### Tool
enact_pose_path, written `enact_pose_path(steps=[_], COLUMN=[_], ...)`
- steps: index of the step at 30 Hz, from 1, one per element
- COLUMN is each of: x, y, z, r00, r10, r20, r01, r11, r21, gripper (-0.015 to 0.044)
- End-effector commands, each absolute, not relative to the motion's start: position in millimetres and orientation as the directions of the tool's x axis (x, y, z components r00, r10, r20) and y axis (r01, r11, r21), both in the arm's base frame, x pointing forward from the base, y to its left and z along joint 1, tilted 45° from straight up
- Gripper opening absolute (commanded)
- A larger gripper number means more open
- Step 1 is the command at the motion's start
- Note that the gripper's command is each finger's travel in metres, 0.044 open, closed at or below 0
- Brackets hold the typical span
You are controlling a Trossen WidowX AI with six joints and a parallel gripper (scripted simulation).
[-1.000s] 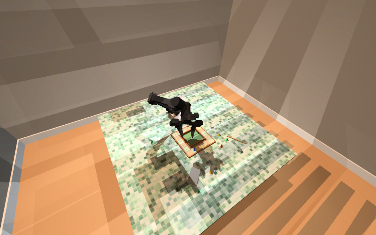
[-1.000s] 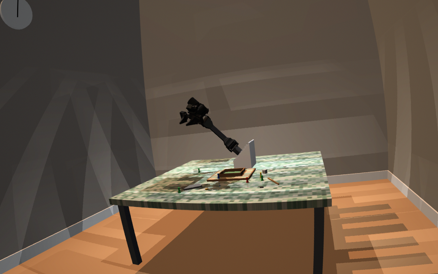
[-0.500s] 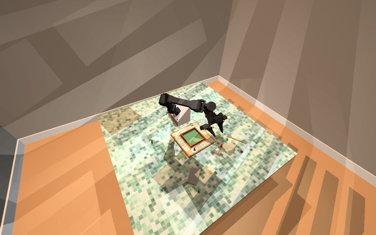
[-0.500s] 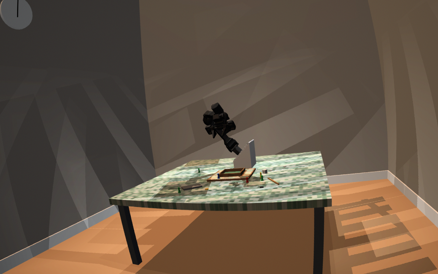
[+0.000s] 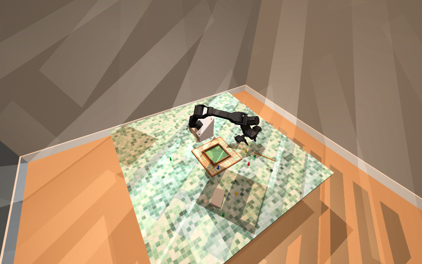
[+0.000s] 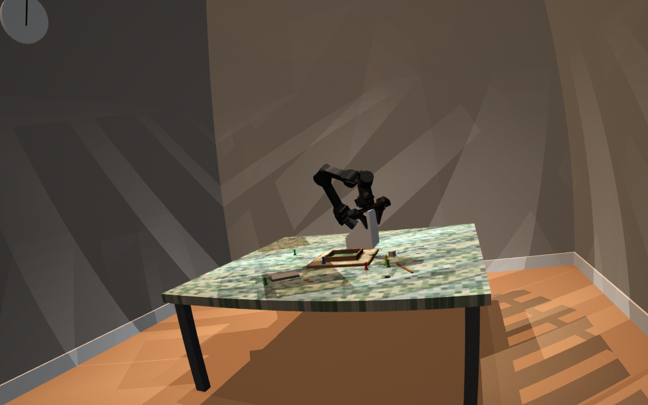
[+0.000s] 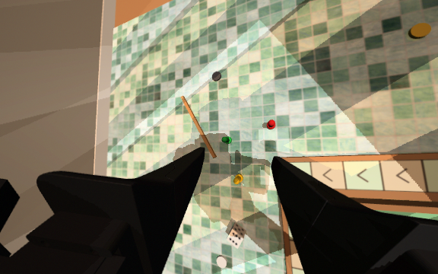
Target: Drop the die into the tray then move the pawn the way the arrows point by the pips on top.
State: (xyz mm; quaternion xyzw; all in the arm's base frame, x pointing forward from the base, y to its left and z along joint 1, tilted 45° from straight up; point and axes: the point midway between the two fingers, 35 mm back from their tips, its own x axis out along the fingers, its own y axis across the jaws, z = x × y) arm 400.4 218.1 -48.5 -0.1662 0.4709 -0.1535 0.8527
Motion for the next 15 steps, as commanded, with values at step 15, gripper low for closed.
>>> enact_pose_path(steps=[15], x=[255], y=[170], z=[-170], r00=[0.058], r10=[-0.684], r20=[-0.727], r01=[0.479], r11=[0.658], r21=[-0.581], gripper=[0.0275])
